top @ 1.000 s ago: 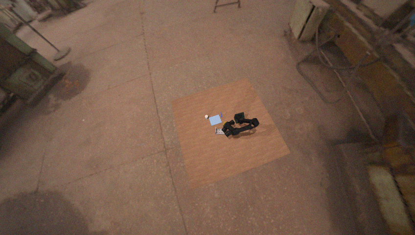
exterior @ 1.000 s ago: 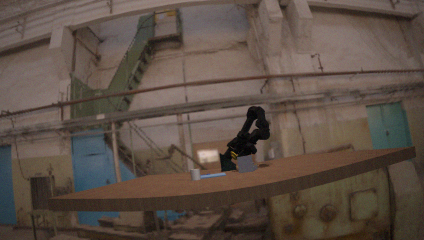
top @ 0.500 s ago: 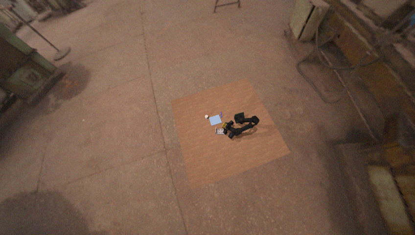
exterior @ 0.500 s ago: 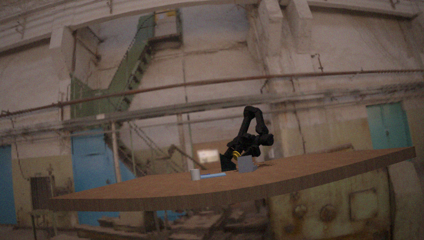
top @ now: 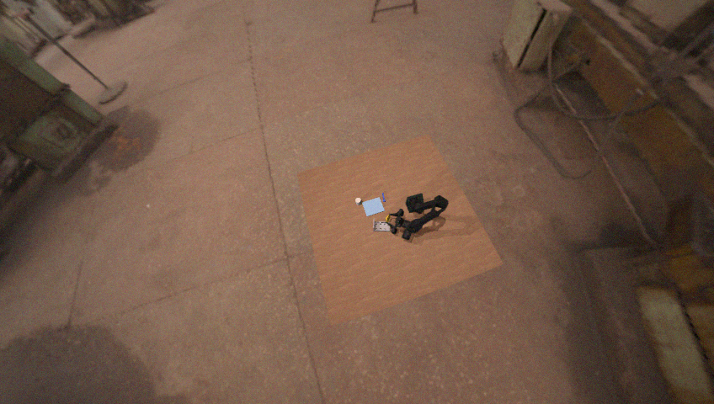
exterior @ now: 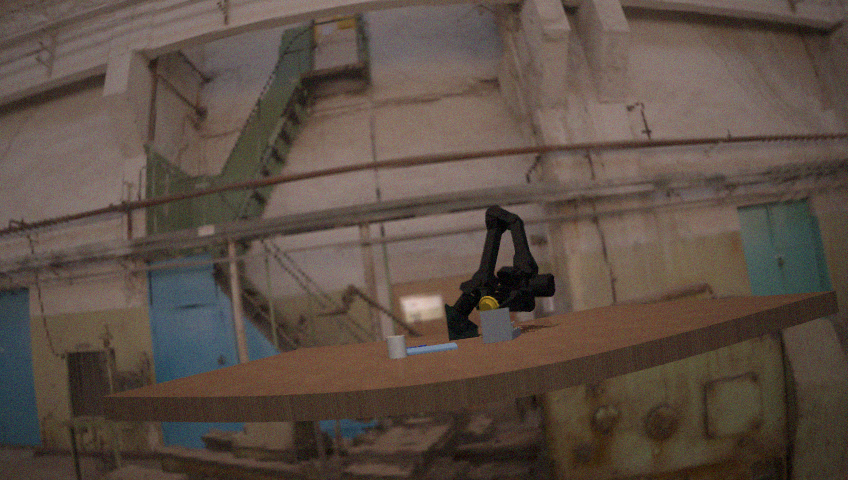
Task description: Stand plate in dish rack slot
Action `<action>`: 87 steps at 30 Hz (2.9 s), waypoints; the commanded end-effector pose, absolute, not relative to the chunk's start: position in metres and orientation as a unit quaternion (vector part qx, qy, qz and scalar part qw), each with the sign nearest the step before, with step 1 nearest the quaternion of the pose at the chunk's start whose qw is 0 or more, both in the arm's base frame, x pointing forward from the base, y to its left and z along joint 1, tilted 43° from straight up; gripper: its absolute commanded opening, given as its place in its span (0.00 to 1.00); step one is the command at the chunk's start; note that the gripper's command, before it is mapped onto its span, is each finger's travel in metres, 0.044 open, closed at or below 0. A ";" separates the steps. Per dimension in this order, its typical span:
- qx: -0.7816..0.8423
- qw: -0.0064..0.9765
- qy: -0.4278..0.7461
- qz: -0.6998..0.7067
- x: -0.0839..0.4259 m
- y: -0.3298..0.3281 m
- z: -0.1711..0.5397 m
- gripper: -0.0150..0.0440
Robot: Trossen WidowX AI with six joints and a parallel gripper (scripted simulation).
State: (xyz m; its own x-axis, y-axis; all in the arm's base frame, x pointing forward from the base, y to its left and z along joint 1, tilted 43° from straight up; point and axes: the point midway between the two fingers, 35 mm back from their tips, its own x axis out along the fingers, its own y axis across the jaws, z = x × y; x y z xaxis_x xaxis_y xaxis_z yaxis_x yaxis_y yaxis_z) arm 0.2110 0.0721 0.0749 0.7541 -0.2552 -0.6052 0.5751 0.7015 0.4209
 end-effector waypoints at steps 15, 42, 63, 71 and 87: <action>0.343 0.920 0.120 -0.150 0.198 0.087 0.096 0.25; 0.368 0.920 0.066 -0.121 0.196 0.100 0.094 0.25; 0.382 0.915 0.062 -0.119 0.217 0.108 0.077 0.25; 0.386 0.913 0.060 -0.118 0.224 0.106 0.076 0.25; 0.393 0.910 0.060 -0.115 0.225 0.114 0.061 0.25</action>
State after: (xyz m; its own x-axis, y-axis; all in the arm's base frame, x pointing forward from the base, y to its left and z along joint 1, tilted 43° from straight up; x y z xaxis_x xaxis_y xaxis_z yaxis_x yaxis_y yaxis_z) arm 0.2250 0.1152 0.0589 0.9662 -0.1612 -0.2010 0.2568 0.6677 0.6987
